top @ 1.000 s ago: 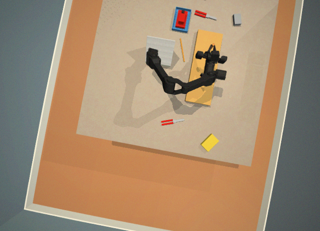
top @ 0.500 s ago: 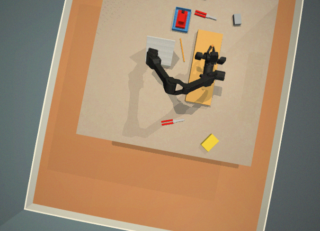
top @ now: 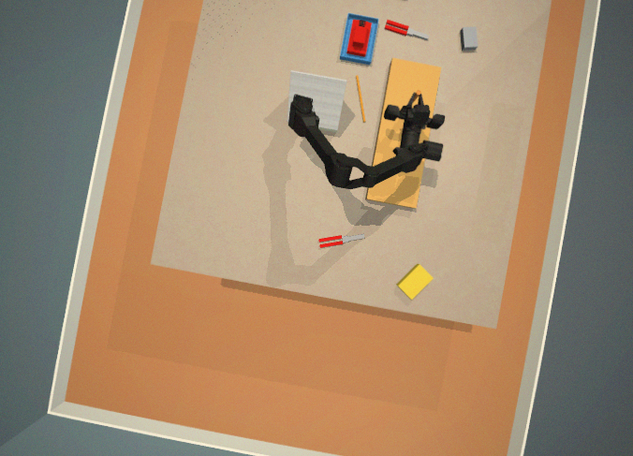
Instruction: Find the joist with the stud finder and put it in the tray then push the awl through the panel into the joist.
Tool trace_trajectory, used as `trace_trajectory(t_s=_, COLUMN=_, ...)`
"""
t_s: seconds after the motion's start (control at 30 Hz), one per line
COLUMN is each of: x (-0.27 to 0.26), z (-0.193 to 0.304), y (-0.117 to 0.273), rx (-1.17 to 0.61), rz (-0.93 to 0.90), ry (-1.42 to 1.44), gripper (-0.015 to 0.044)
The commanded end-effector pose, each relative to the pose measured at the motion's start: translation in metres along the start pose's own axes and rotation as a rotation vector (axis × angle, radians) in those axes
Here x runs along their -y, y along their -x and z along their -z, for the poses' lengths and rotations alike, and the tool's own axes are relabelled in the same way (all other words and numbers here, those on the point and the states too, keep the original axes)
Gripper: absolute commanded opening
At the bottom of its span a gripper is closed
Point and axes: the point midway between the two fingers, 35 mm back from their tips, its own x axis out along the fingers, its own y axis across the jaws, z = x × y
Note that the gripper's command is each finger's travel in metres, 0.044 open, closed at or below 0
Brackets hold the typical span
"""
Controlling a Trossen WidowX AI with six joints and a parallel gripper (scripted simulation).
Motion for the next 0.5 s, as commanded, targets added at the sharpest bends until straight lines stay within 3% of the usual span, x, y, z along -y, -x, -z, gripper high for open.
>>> trace_trajectory(t_s=0.0, x=-0.0015, z=0.0048, y=-0.0030, rx=0.009, rz=-0.006, ry=0.002, gripper=0.0000)
trace_trajectory(t_s=0.47, x=-0.0001, z=0.0119, y=-0.0013, rx=0.005, rz=0.001, ry=0.003, gripper=0.0000)
